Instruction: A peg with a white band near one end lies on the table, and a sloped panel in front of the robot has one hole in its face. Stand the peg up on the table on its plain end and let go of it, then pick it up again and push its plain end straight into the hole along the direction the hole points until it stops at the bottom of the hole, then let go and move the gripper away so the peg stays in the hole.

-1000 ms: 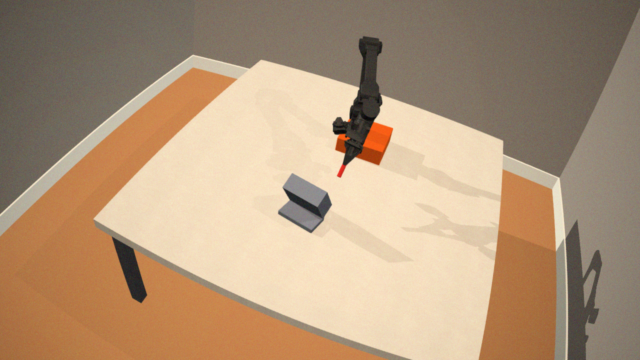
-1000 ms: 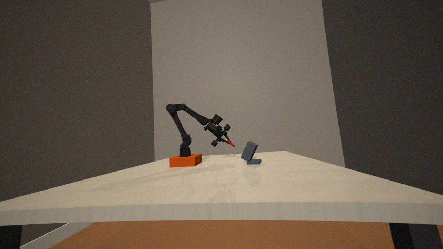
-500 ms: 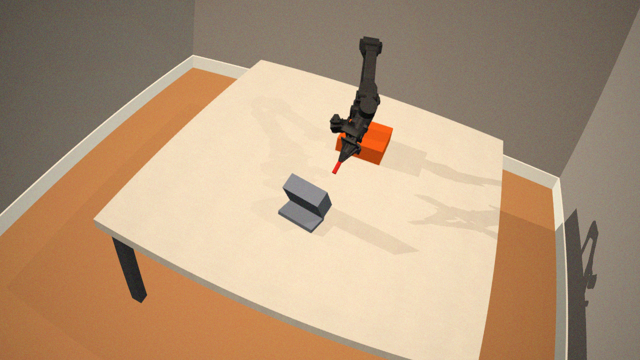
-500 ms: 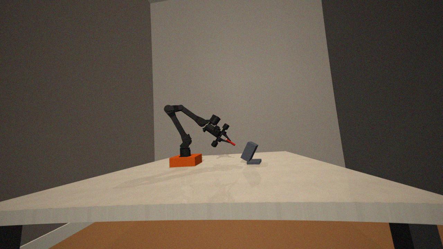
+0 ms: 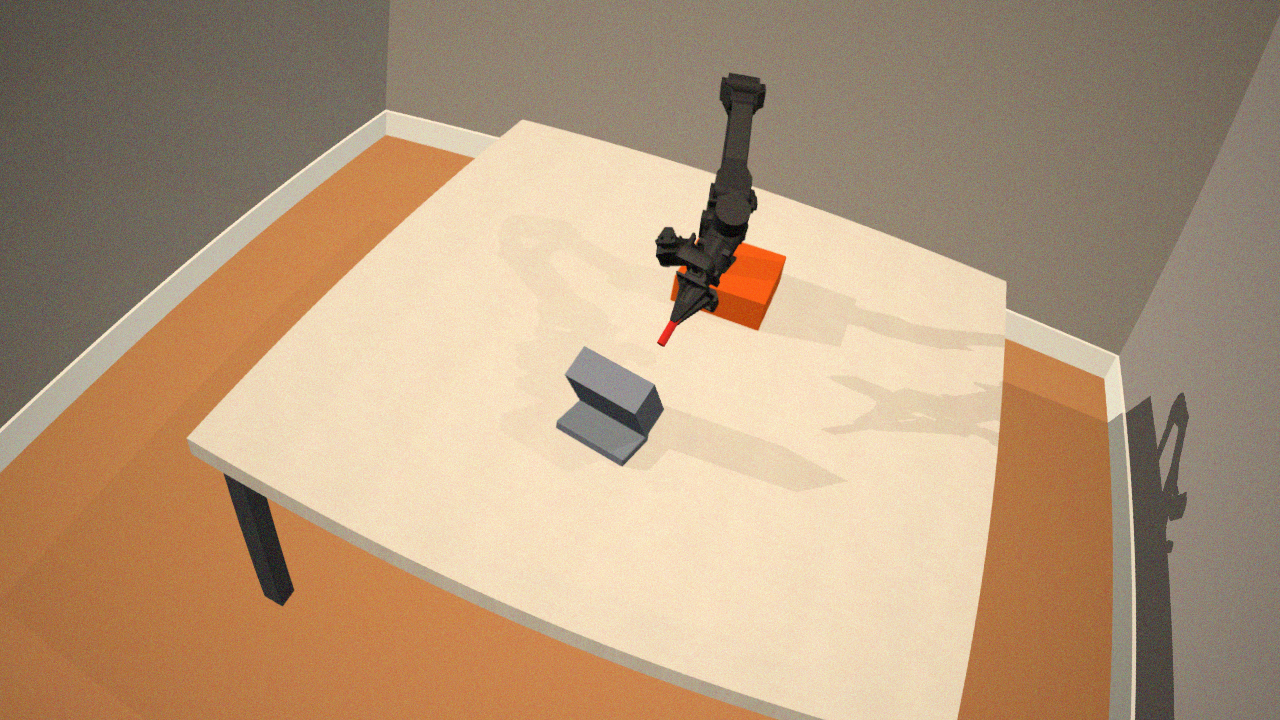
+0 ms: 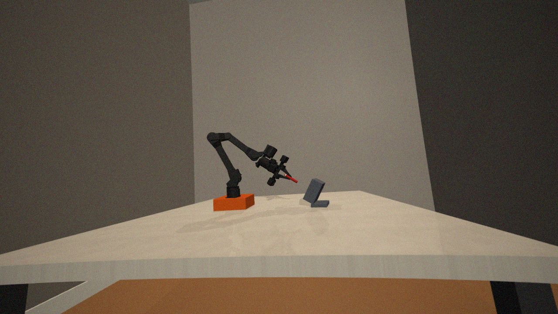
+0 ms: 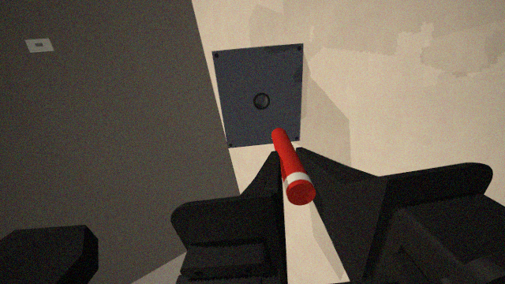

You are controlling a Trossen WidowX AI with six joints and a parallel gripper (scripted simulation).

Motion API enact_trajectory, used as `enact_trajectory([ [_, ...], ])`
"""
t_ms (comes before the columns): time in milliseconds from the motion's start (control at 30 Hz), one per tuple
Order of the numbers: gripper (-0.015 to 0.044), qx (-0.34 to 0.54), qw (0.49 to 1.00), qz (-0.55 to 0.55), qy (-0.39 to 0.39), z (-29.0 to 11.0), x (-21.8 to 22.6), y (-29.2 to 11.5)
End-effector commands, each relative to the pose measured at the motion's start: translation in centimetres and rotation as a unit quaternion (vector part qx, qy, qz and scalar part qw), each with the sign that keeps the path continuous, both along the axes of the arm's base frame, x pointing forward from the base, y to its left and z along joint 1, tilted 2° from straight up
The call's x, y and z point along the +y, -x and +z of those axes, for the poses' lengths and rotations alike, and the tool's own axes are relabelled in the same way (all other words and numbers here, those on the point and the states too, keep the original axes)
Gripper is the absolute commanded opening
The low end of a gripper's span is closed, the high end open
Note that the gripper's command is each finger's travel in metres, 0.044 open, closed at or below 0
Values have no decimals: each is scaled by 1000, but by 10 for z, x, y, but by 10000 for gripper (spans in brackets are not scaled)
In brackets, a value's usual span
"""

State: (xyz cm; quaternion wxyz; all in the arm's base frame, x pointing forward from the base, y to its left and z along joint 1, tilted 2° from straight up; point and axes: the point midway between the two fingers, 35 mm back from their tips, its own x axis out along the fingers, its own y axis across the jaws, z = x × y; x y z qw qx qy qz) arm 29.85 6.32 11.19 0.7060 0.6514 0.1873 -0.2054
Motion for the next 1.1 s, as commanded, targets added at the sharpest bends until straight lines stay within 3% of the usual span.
enact_trajectory([
  [0,0,-2,1000,-4,-4,-2,-1,-4],
  [1067,0,-25,999,-24,-18,-13,-11,-30],
])
